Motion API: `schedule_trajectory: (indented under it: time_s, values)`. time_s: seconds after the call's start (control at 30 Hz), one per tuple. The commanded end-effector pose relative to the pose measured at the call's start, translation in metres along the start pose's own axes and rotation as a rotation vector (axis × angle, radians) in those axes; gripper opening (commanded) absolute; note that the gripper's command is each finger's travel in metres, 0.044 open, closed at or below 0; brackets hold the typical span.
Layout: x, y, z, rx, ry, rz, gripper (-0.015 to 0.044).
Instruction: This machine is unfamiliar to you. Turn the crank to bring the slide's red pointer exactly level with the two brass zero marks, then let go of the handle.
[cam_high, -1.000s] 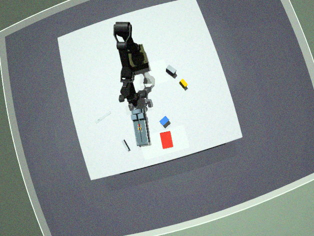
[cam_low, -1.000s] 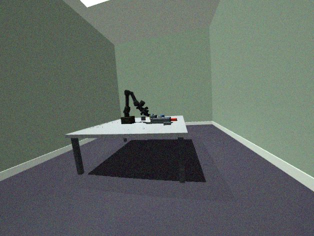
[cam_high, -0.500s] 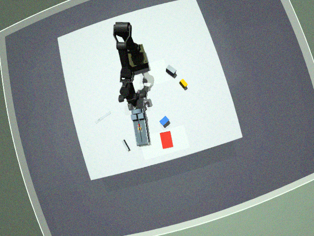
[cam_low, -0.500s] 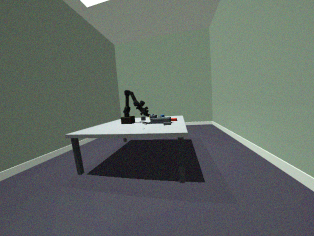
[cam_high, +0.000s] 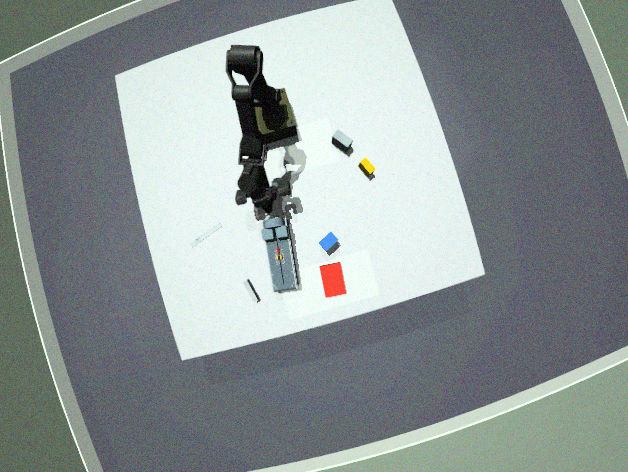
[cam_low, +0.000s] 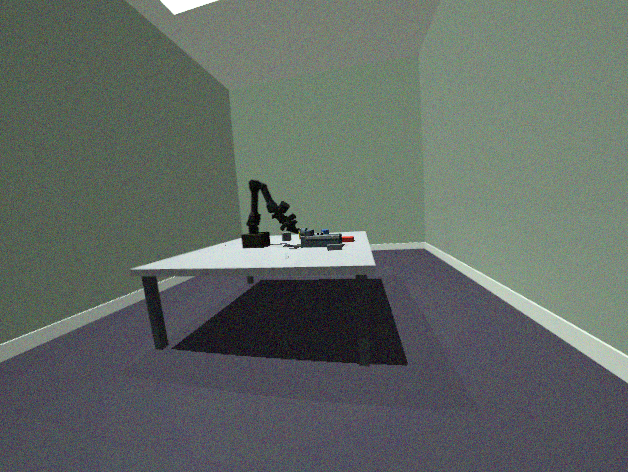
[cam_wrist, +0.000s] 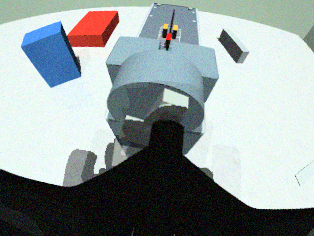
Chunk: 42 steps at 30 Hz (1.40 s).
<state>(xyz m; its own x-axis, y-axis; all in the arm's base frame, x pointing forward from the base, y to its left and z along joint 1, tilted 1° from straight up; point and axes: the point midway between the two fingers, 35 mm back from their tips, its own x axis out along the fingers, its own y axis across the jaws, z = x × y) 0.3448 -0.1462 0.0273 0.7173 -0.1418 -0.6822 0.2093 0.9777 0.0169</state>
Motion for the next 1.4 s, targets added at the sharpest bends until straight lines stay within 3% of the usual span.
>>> schedule_trajectory:
  time_s: [0.0,1.37]
  values:
    - [0.002,-0.009,-0.002,0.006,0.003,-0.022,0.0]
    - [0.028,-0.02,-0.029,0.006,0.004,-0.022,0.0]
